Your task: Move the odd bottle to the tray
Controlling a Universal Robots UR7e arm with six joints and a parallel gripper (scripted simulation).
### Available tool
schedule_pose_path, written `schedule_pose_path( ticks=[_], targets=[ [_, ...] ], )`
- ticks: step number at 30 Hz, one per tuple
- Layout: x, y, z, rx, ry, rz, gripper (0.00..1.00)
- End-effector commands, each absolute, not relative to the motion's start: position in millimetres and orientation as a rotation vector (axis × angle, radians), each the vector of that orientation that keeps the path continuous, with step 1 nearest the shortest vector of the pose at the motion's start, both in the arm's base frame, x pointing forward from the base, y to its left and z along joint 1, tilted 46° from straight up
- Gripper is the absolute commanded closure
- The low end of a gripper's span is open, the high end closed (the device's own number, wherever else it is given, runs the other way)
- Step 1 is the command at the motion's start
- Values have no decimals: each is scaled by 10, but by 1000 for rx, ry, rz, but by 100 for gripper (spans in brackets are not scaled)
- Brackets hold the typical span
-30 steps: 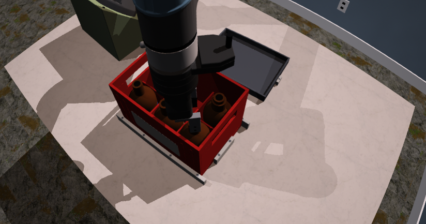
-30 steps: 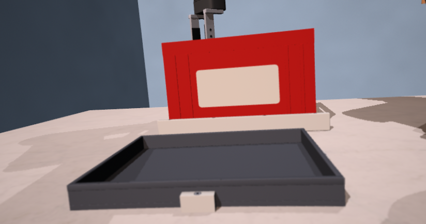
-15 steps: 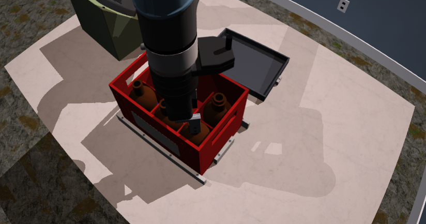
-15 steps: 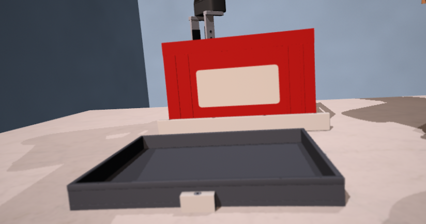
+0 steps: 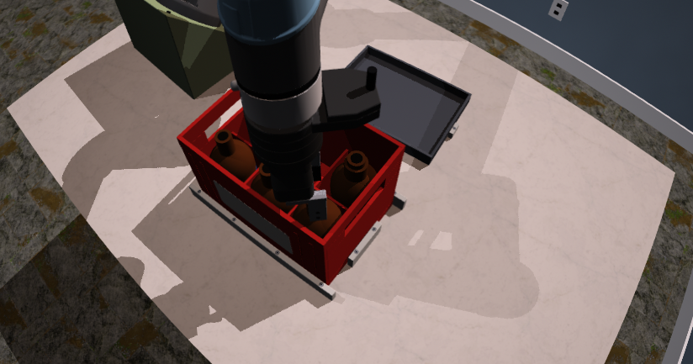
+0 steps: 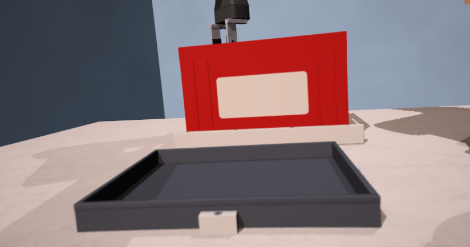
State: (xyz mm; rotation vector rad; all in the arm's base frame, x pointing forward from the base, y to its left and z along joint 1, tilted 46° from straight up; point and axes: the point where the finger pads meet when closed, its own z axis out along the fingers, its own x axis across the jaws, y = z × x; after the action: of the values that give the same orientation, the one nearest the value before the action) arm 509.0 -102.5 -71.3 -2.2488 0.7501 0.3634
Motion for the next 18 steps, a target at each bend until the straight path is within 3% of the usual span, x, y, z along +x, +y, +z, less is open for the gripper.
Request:
schedule_pose_path(
  ticks=[1,18],
  targets=[
    [5091,-996,-746,-2249,751,361,0],
    [5087,-896,-844,-2249,751,361,0]
  ],
)
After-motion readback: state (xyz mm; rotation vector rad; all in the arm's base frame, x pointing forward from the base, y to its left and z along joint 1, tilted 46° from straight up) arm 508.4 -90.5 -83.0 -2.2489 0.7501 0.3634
